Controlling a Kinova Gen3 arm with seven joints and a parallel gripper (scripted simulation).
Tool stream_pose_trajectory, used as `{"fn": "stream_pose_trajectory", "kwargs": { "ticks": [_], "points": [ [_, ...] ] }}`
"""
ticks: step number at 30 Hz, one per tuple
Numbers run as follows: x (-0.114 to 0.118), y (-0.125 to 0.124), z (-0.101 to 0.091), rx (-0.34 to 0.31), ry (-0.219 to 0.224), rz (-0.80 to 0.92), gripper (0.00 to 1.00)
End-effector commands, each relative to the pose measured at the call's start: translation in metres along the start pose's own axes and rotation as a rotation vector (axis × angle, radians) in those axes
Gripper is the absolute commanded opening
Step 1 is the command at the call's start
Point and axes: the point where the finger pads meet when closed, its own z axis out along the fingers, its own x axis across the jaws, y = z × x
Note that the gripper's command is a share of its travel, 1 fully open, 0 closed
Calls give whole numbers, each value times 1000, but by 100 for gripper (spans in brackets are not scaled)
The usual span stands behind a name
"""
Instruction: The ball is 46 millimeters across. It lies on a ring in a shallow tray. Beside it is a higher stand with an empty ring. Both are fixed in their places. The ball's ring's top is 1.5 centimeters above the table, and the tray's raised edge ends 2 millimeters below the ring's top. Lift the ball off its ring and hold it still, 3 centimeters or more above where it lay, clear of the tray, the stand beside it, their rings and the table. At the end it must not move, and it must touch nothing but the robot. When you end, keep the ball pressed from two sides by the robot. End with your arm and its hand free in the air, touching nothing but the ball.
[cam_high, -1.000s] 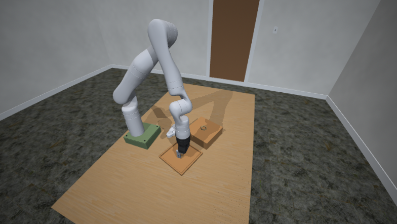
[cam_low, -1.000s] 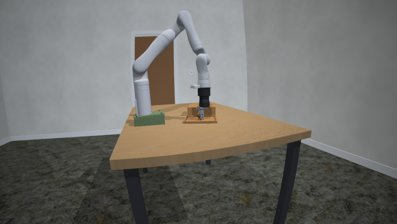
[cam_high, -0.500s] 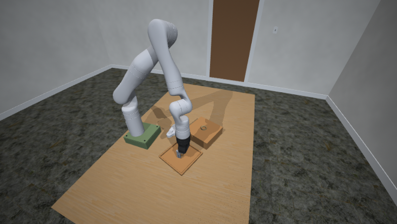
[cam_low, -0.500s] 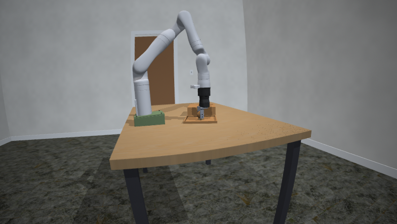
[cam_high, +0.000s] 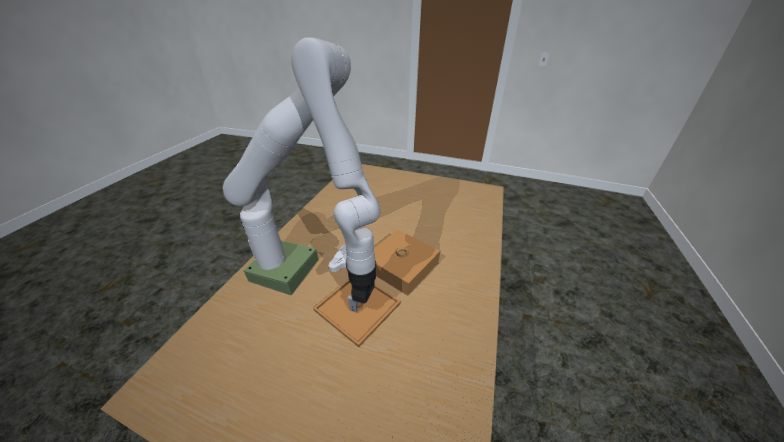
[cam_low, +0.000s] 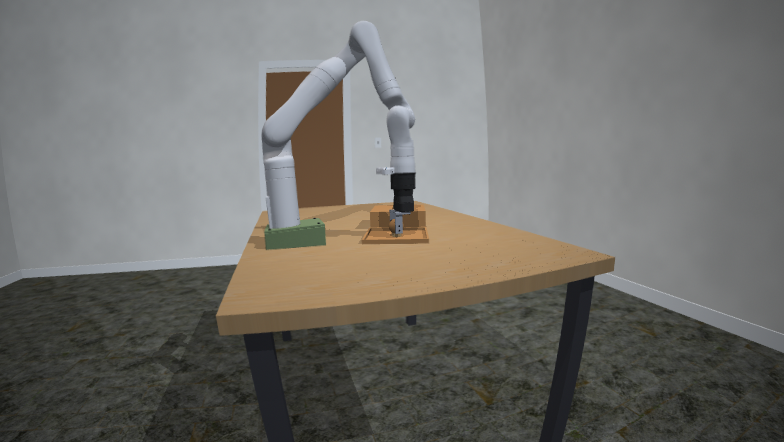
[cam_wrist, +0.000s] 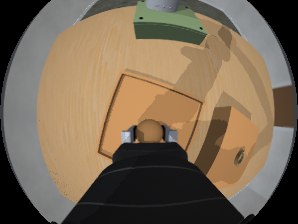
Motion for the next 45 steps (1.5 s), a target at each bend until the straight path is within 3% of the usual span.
{"fn": "stream_pose_trajectory", "kwargs": {
  "ticks": [1,6,14,45],
  "points": [
    [0,0,-1,-1,0,0,0],
    [0,0,-11,-2,0,0,0],
    [0,-1,-49,-2,0,0,0],
    [0,-1,-50,-2,0,0,0]
  ]
}}
